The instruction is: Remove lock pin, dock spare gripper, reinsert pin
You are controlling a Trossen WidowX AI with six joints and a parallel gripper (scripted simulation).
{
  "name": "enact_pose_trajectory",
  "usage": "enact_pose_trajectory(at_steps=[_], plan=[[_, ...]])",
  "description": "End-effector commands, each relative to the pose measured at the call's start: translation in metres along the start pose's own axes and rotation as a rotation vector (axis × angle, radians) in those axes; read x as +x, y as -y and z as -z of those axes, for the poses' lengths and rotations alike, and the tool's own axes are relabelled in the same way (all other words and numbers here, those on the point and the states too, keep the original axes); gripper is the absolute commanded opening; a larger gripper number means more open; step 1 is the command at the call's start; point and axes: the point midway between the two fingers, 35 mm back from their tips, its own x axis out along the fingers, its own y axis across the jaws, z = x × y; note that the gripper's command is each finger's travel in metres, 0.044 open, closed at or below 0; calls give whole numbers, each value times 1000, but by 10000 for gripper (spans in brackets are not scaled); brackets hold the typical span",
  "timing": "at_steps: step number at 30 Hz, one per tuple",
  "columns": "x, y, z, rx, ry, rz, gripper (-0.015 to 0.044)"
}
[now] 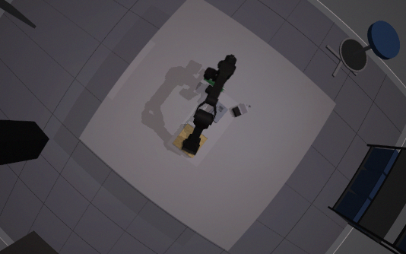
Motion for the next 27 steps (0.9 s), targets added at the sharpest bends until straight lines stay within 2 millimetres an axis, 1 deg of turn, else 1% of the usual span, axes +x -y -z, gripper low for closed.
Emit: enact_pose_trajectory(at_steps=[1,3,5,7,8,9,14,18,22,27], plan=[[-26,-2,-1,5,10,39,440],[-41,-6,-1,8,14,53,440],[-50,-9,-1,10,16,62,440],[-51,-10,-1,10,16,63,440],[-43,-7,1,-5,11,60,440],[-42,-5,6,-35,8,76,440],[-34,5,58,-317,-66,226,440],[-28,6,102,-535,-180,332,440],[-23,0,144,-736,-338,408,440],[-16,-18,192,-956,-576,426,440]])
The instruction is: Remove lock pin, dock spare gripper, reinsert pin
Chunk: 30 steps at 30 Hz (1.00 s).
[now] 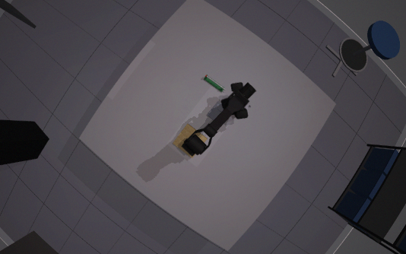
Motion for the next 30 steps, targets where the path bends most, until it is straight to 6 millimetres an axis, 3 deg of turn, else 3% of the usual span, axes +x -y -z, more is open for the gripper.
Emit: enact_pose_trajectory(at_steps=[1,10,14,20,30], plan=[[4,-45,14,-255,-176,-28,440],[6,-46,14,-264,-182,-30,440],[23,-47,10,-263,-180,-29,440],[66,-53,-5,-262,-176,-27,440],[80,-55,-9,-262,-175,-27,440]])
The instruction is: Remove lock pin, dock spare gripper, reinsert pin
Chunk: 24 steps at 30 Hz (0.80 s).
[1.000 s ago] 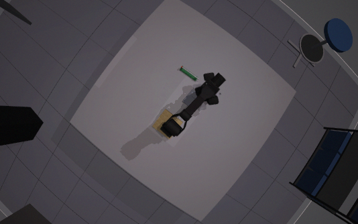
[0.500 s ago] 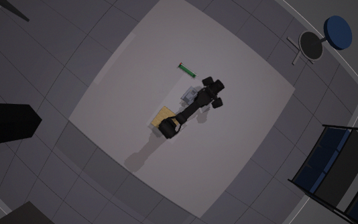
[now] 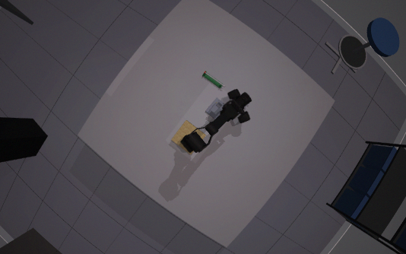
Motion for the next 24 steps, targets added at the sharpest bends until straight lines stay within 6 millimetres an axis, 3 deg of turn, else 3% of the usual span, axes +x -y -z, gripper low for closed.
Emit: enact_pose_trajectory(at_steps=[1,24], plan=[[7,-1,-6,-5,8,-3,440],[39,-2,-24,-5,9,-3,440]])
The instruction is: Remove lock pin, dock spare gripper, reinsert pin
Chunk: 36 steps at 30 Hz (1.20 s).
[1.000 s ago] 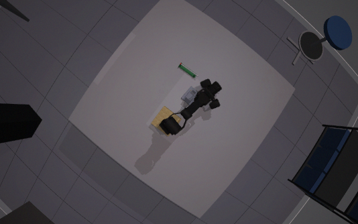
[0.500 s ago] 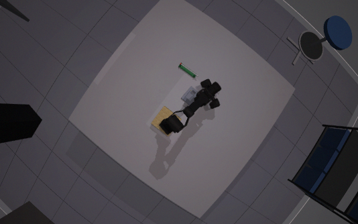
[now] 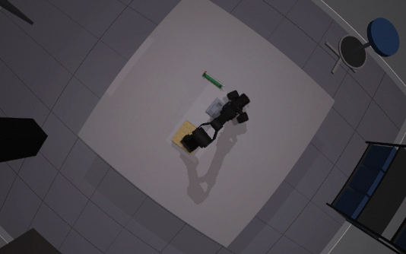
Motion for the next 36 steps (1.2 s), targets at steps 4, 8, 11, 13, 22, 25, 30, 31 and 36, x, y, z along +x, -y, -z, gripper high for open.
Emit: enact_pose_trajectory(at_steps=[4,8,11,13,22,25,30,31,36], plan=[[9,-1,-8,-5,5,0,440],[12,-1,-10,-5,5,0,440],[12,-1,-10,-5,5,0,387],[12,-1,-10,-5,5,0,335],[12,-1,-10,-5,5,0,216],[10,-1,-8,-5,5,0,138],[-4,0,4,-5,4,0,6],[-8,0,8,-5,4,0,0],[-30,1,22,-5,4,0,0]])
